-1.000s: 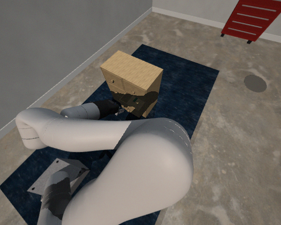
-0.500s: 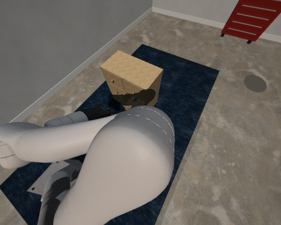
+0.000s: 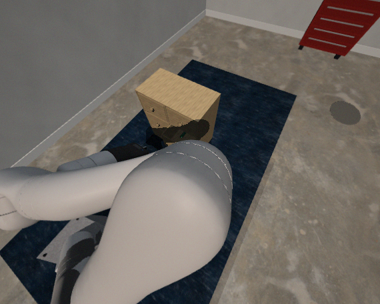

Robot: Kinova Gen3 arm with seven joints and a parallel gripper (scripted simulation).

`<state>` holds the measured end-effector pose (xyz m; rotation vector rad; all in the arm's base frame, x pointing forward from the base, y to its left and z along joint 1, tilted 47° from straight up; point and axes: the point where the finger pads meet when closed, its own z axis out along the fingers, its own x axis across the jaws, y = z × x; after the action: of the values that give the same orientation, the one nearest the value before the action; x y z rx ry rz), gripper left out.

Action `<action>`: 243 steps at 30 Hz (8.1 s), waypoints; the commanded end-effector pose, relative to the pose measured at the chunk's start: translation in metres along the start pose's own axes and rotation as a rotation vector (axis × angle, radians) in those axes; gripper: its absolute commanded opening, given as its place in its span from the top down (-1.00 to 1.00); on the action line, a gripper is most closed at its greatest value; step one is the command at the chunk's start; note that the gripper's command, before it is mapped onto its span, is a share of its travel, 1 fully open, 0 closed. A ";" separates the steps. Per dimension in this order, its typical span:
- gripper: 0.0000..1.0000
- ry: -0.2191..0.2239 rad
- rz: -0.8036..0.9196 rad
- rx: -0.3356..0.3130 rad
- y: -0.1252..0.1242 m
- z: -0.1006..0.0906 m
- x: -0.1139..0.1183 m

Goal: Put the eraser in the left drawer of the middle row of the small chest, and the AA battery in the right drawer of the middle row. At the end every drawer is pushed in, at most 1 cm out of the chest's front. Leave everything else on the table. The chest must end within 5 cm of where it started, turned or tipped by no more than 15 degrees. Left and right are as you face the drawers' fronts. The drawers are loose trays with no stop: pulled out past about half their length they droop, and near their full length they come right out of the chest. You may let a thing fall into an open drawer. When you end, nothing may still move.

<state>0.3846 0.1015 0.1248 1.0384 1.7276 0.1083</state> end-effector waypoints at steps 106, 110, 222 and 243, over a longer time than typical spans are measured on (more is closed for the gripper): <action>-1.00 0.001 0.001 0.728 0.026 -0.022 0.000; -1.00 0.000 0.001 0.746 0.027 -0.022 0.000; -1.00 0.001 0.001 0.792 0.005 -0.120 -0.026; -1.00 0.001 0.001 0.636 -0.001 -0.099 -0.026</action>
<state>0.3056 0.1247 0.1849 1.5015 1.8011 -0.4756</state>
